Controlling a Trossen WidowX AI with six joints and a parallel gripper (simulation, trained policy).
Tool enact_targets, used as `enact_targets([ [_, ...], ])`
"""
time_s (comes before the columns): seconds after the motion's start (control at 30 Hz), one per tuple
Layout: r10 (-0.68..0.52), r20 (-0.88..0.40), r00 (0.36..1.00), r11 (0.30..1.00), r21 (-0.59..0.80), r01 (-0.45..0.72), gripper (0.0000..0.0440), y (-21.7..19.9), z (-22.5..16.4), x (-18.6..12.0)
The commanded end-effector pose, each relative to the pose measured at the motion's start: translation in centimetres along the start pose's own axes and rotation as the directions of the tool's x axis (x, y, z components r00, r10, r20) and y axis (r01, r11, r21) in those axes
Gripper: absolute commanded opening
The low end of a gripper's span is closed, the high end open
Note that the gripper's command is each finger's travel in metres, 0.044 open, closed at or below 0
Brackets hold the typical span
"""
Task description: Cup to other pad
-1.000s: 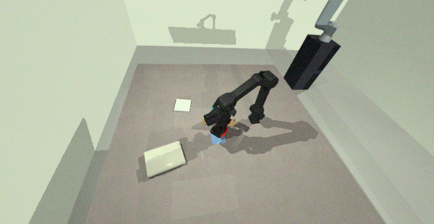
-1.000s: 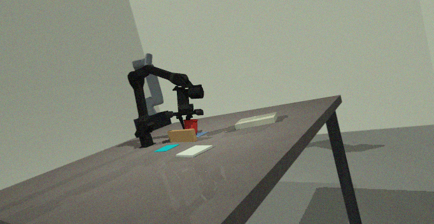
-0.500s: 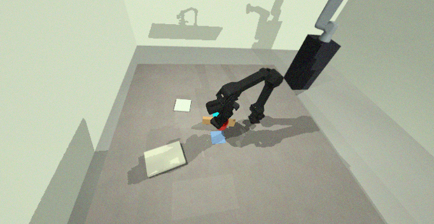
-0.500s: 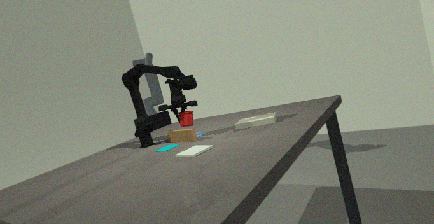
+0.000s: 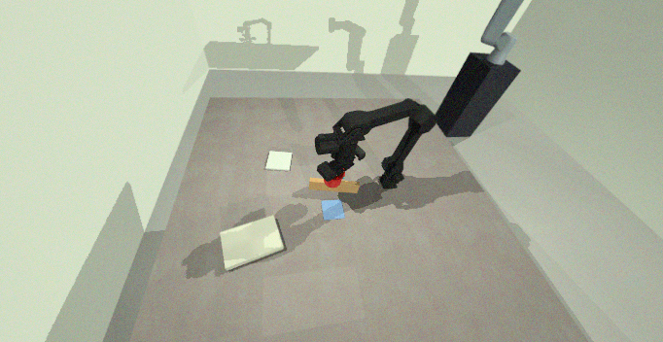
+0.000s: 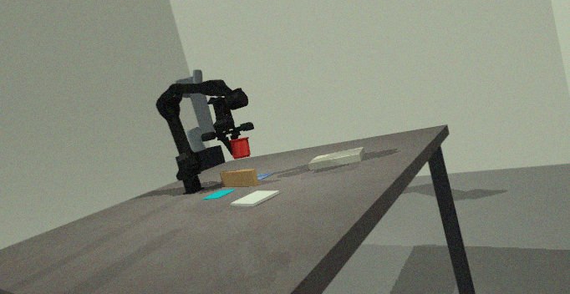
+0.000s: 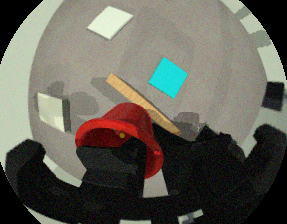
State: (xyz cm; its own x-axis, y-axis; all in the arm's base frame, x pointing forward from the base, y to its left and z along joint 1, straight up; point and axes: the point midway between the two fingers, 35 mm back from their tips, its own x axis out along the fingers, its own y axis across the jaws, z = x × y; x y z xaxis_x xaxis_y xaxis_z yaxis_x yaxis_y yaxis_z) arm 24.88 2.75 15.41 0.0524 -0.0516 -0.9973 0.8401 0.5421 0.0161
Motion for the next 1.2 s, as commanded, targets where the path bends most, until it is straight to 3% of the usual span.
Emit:
enact_targets([
  [0.0, 0.037, 0.031, 0.999, 0.999, 0.039, -0.038, 0.0000, 0.0, 1.3, -0.8],
  [0.53, 0.083, 0.103, 0.991, 0.983, 0.156, -0.098, 0.0000, -1.8, 5.6, -0.7],
  [1.17, 0.069, 0.137, 0.988, 0.961, 0.258, -0.103, 0.0000, -4.6, 8.1, 2.4],
])
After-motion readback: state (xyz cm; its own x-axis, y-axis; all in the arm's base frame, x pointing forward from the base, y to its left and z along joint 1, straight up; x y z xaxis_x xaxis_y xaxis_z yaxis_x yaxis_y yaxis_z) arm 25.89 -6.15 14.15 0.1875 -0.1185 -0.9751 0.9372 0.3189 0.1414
